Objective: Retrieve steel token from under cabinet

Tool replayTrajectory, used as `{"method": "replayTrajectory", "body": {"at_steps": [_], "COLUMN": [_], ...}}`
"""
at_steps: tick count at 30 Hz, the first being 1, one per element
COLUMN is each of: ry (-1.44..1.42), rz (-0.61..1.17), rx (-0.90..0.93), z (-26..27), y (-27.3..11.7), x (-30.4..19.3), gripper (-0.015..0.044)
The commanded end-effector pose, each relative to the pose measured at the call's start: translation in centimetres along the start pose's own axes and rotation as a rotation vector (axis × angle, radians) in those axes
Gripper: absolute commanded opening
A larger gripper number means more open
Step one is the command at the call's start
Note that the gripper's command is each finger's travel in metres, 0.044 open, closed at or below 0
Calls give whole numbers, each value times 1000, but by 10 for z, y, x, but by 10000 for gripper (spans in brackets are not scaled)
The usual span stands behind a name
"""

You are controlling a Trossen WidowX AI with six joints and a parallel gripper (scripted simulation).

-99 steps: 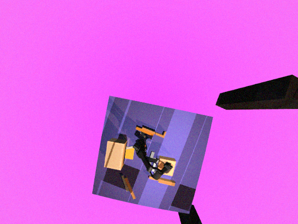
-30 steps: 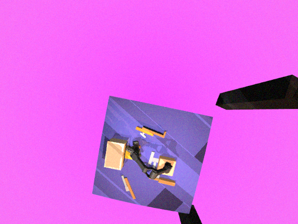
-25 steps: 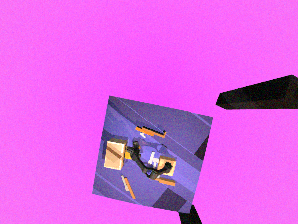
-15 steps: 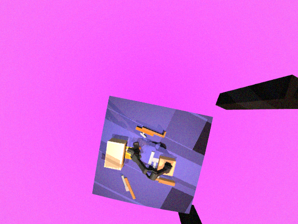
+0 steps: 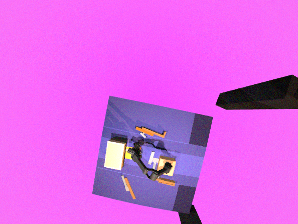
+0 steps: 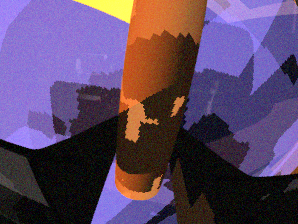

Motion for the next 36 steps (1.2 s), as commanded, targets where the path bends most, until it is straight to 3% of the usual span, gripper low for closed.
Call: {"method": "replayTrajectory", "body": {"at_steps": [1, 36], "ry": [-1, -1], "rz": [2, 5], "rx": [7, 6], "z": [-1, -12], "y": [1, 2], "x": [-7, -52], "gripper": [0, 0]}}
Point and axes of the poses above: the point midway between the two fingers, 35 mm back from their tips, its own y axis out along the fingers, its own z axis across the jaws, x = y × z, the point moved 1 cm from there along -y, back along the fingers, and after that the axes turned 11 degrees about y, right-handed, at the moved point
